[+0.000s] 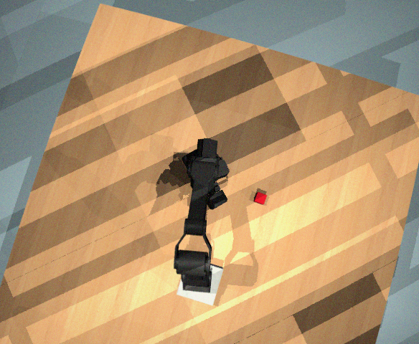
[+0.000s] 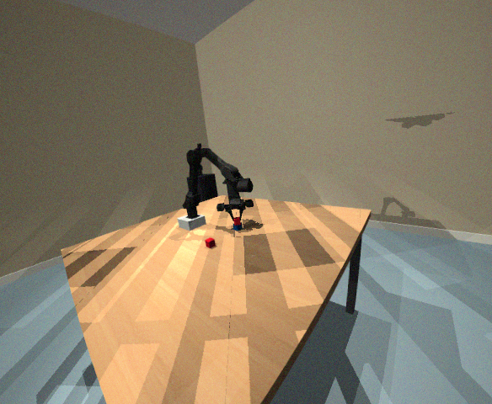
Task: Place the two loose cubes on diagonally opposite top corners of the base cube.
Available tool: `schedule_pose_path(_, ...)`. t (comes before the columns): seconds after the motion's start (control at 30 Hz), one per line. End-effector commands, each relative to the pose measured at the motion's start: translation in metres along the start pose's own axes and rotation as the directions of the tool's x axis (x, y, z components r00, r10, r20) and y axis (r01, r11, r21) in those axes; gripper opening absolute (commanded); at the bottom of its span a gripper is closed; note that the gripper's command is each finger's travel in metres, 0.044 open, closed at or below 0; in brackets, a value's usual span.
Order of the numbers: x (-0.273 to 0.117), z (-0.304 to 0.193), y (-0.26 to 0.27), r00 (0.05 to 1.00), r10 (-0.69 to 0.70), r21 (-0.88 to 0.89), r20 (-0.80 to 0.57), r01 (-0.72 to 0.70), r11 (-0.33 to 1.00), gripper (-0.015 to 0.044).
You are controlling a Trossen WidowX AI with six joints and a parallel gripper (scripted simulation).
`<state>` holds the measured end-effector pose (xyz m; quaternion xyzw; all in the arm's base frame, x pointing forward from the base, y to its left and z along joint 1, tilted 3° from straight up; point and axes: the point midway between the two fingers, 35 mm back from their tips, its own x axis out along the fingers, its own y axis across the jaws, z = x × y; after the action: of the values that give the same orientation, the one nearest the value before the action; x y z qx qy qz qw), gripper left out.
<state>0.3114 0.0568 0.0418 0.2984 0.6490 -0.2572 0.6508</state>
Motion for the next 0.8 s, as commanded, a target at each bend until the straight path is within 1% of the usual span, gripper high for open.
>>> schedule_pose_path(0.0,0.001,0.0,-0.001,1.0,-0.003,0.0,0.0,0.003,1.0,0.0105)
schedule_pose_path(0.17,0.001,0.0,-0.001,1.0,-0.003,0.0,0.0,0.003,1.0,0.0105)
schedule_pose_path(0.3,0.001,0.0,-0.001,1.0,-0.003,0.0,0.0,0.003,1.0,0.0205)
schedule_pose_path(0.47,0.001,0.0,-0.001,1.0,-0.003,0.0,0.0,0.003,1.0,0.0205)
schedule_pose_path(0.57,-0.008,0.0,0.0,1.0,0.0,0.0,0.0,0.0,1.0,0.0205)
schedule_pose_path(0.77,-0.015,0.0,0.0,1.0,0.0,0.0,0.0,0.0,1.0,0.0205)
